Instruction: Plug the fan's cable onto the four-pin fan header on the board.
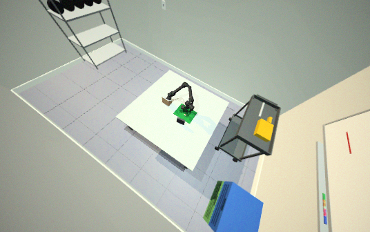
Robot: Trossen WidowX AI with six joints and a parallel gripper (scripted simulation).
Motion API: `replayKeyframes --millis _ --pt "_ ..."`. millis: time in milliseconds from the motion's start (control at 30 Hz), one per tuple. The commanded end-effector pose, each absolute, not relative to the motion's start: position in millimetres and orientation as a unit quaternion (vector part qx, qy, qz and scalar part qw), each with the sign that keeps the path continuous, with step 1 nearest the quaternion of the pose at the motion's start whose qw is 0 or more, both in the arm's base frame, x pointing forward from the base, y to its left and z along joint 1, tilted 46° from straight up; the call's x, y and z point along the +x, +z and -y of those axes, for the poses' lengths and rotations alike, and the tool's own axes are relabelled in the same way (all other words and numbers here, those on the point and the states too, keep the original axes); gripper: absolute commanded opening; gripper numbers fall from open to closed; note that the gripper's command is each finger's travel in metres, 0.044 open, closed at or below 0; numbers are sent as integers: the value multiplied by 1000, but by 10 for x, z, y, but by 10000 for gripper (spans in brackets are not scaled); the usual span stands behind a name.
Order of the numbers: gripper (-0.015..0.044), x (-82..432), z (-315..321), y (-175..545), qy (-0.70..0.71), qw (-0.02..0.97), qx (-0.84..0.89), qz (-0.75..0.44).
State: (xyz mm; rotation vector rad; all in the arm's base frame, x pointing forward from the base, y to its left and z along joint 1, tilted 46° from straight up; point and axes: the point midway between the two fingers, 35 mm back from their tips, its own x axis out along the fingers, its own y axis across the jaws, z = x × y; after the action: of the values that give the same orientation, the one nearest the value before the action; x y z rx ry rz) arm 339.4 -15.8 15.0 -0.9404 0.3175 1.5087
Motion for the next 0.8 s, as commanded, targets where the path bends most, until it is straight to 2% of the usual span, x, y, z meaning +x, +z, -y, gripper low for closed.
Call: replayKeyframes --millis 0,700,767 --pt "440 3385 97 93 658 621 -404 -138" --pt "440 3401 -97 -88 658 621 -403 -137" --pt "388 3413 -78 -70 657 619 -408 -137"
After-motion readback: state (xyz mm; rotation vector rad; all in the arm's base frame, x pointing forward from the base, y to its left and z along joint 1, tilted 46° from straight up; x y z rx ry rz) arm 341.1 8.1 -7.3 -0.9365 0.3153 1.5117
